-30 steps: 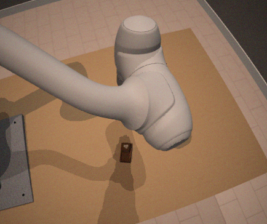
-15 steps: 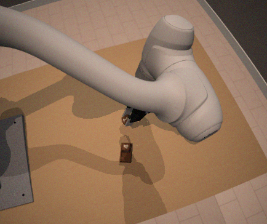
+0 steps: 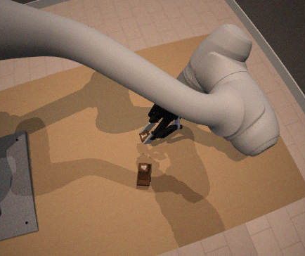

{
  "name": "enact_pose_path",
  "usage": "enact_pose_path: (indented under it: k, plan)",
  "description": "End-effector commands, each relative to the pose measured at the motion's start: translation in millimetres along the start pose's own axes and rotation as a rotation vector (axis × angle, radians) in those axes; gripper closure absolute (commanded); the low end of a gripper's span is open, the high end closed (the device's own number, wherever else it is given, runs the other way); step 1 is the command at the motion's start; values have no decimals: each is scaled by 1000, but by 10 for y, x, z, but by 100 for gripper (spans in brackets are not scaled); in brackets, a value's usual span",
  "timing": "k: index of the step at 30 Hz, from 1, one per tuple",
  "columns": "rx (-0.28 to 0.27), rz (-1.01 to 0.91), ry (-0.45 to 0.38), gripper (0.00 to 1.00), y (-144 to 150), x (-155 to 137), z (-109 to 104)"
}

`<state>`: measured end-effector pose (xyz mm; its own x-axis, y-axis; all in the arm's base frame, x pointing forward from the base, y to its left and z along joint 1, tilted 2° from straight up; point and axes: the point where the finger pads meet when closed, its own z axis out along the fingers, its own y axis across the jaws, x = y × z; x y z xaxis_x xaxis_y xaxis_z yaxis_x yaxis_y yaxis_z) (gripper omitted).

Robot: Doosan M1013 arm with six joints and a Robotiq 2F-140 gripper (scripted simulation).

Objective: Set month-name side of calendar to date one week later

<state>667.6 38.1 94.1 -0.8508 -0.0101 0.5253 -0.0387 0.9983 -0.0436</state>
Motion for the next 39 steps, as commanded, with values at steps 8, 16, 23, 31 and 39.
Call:
enact_pose_path:
  k: [8,16,23,31,39]
  plan:
    - [0,0,226,76,0,-28,-2]
    - [0,0,231,76,0,-65,0]
    - [0,0,231,76,0,-65,1]
    - [0,0,231,76,0,-72,12]
    - [0,0,231,76,0,-99,56]
